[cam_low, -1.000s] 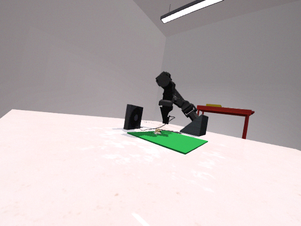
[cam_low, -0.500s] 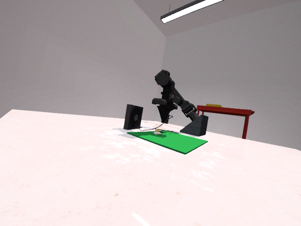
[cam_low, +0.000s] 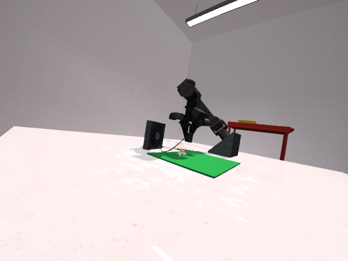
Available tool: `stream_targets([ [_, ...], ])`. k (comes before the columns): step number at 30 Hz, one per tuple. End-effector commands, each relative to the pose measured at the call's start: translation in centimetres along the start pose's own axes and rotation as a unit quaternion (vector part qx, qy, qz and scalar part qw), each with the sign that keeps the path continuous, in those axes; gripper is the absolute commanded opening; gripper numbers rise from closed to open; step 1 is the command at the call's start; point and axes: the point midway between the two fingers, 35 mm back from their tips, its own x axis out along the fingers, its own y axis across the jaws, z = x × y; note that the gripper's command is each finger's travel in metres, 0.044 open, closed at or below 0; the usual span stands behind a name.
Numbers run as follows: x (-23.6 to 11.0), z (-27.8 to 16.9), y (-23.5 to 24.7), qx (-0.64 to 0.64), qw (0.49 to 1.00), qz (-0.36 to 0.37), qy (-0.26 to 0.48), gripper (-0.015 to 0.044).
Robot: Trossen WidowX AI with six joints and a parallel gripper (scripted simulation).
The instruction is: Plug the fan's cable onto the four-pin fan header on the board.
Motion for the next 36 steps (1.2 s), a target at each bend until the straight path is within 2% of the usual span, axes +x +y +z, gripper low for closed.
stream_targets([
  [1, 0.0, 0.4, -0.4, 0.062, 0.998, 0.001, -0.001, 0.0000],
  [17, 0.0, 1.6, -2.0, 0.334, 0.943, 0.001, -0.001, 0.0000],
  [36, 0.2, 3.1, -3.6, 0.608, 0.794, 0.001, -0.001, 0.0000],
])
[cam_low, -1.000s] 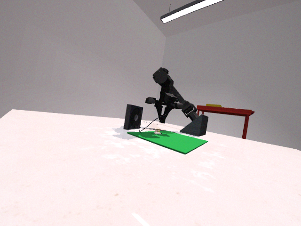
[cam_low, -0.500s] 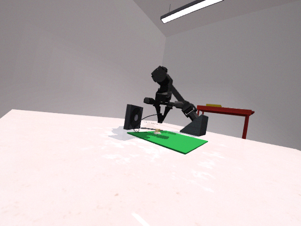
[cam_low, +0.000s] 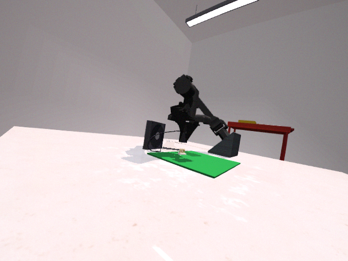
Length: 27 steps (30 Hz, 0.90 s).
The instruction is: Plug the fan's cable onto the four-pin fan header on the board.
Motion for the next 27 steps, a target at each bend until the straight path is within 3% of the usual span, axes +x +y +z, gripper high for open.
stream_targets([
  [1, 0.11, 0.42, 0.20, 0.053, 0.999, 0.001, 0.001, 0.0000],
  [27, -0.04, -0.40, 0.38, 0.062, 0.998, 0.001, 0.001, 0.0000],
])
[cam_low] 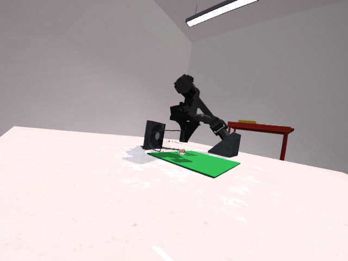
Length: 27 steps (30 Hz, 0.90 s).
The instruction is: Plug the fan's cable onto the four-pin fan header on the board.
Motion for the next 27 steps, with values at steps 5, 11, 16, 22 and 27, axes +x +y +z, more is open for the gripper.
stream_targets([
  [5, 0.1, -0.3, 0.1, 0.001, 1.000, 0.001, 0.002, 0.0000],
  [11, 2.3, -0.3, 0.1, 0.001, 1.000, 0.000, 0.002, 0.0000],
  [16, 2.3, -0.3, 0.1, 0.001, 1.000, 0.000, 0.002, 0.0000],
  [22, 2.3, -0.3, 0.0, -0.003, 1.000, 0.000, 0.002, 0.0000],
  [27, 2.3, -0.2, -0.1, -0.004, 1.000, 0.000, 0.002, 0.0000],
])
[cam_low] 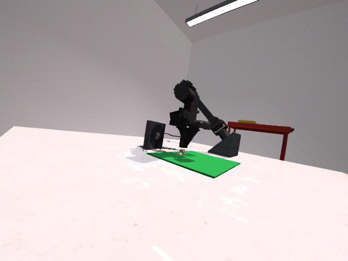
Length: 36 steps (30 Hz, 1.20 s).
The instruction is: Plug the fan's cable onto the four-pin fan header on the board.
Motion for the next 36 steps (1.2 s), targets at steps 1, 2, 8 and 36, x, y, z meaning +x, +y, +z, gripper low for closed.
stream_targets([
  [1, 0.05, 0.08, -0.13, -0.002, 1.000, -0.002, 0.000, 0.0000],
  [2, 0.05, 0.08, -0.13, -0.002, 1.000, -0.002, 0.000, 0.0000],
  [8, 0.05, 0.21, -0.12, -0.001, 1.000, -0.002, -0.001, 0.0000],
  [36, 0.47, 0.00, -0.07, -0.002, 1.000, -0.002, 0.000, 0.0000],
])
